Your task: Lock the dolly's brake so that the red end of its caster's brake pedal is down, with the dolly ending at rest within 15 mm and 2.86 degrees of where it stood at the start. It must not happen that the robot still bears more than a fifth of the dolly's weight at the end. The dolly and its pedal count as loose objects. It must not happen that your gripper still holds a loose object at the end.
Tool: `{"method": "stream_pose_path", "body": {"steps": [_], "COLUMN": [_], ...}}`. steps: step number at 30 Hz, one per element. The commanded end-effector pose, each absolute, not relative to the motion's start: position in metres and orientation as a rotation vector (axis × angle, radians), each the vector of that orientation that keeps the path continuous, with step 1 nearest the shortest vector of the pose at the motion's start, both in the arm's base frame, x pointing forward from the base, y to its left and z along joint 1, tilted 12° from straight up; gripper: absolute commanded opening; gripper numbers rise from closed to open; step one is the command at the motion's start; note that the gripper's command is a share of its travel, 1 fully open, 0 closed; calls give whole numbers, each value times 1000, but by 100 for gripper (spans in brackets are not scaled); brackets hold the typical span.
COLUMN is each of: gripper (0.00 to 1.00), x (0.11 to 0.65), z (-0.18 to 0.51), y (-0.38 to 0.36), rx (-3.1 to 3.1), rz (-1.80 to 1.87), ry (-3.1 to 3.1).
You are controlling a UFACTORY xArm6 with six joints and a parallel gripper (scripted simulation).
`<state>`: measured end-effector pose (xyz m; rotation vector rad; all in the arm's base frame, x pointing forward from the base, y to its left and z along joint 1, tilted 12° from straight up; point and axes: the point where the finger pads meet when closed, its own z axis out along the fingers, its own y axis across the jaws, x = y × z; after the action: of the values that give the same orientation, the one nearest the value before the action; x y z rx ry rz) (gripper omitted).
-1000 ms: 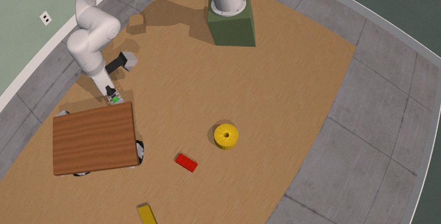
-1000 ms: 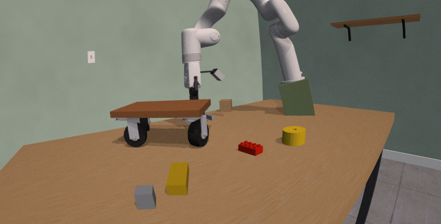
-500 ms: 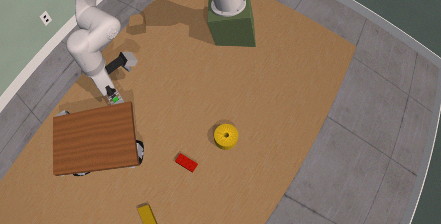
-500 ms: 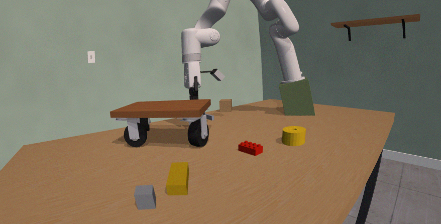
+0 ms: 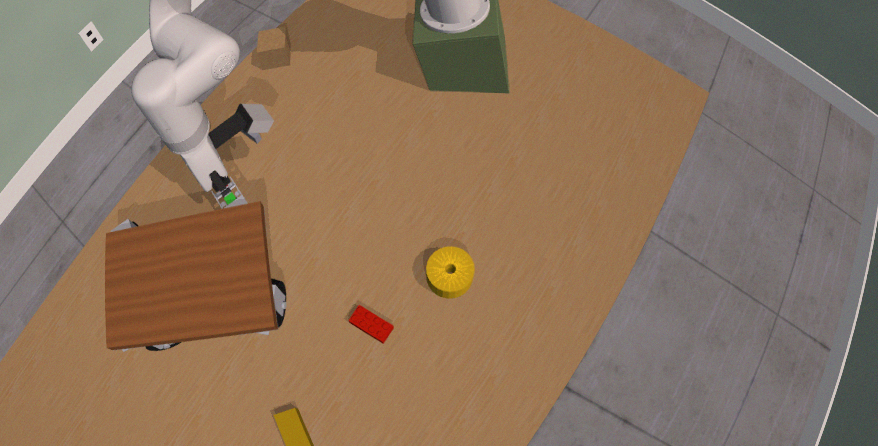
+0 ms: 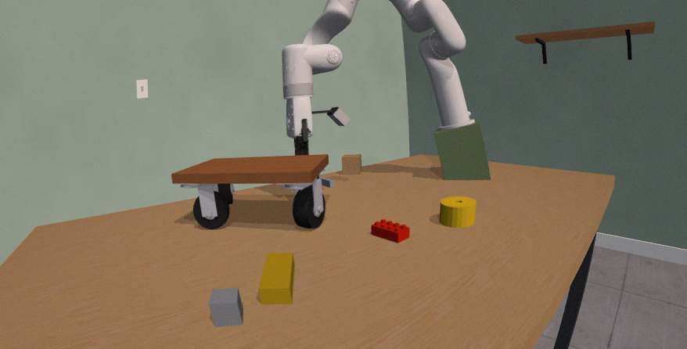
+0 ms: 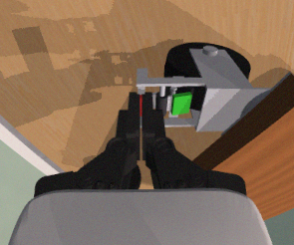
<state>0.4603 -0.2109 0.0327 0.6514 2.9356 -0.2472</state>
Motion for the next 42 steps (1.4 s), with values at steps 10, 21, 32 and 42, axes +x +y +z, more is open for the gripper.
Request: {"method": "stream_pose_path", "body": {"steps": [10,21,32,42], "gripper": [0,0,0,0], "x": [462,462,462,463], "z": [34,33,28,24], "y": [-211,-212,-212,-213], "rx": [650,650,650,650], "rz": [-248,-248,-248,-248], "ry": [2932,2932,2932,2932]}}
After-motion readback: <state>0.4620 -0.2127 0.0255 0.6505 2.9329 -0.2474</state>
